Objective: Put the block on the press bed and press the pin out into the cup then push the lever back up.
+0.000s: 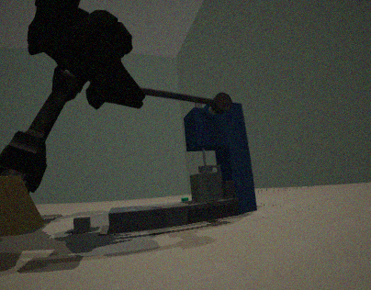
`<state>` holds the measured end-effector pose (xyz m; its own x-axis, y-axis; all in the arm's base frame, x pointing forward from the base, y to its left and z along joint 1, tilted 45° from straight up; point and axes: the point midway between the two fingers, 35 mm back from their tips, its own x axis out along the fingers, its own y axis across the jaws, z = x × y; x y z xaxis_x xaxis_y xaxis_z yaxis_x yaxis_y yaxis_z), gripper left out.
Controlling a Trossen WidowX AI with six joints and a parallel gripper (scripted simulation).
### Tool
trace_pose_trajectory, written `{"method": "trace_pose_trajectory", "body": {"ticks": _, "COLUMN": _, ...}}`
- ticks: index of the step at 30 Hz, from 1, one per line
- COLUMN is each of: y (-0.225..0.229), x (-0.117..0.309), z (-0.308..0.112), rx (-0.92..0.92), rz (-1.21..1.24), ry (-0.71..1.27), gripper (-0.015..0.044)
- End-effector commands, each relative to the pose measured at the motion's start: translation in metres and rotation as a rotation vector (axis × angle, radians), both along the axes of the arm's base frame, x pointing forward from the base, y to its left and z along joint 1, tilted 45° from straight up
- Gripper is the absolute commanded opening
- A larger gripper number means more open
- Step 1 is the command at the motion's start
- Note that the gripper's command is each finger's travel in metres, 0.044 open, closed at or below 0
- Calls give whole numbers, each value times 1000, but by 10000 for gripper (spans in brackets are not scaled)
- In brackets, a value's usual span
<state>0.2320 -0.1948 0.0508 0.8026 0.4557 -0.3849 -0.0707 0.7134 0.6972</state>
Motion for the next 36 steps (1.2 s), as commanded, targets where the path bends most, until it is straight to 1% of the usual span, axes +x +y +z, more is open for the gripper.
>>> {"method": "trace_pose_trajectory", "body": {"ticks": 1, "y": -7, "x": 2, "z": 7, "rx": -10, "rz": -6, "ry": -20, "gripper": 0}}
{"method": "trace_pose_trajectory", "body": {"ticks": 36, "y": -36, "x": 15, "z": 39, "rx": -10, "rz": -6, "ry": -20, "gripper": 0}}
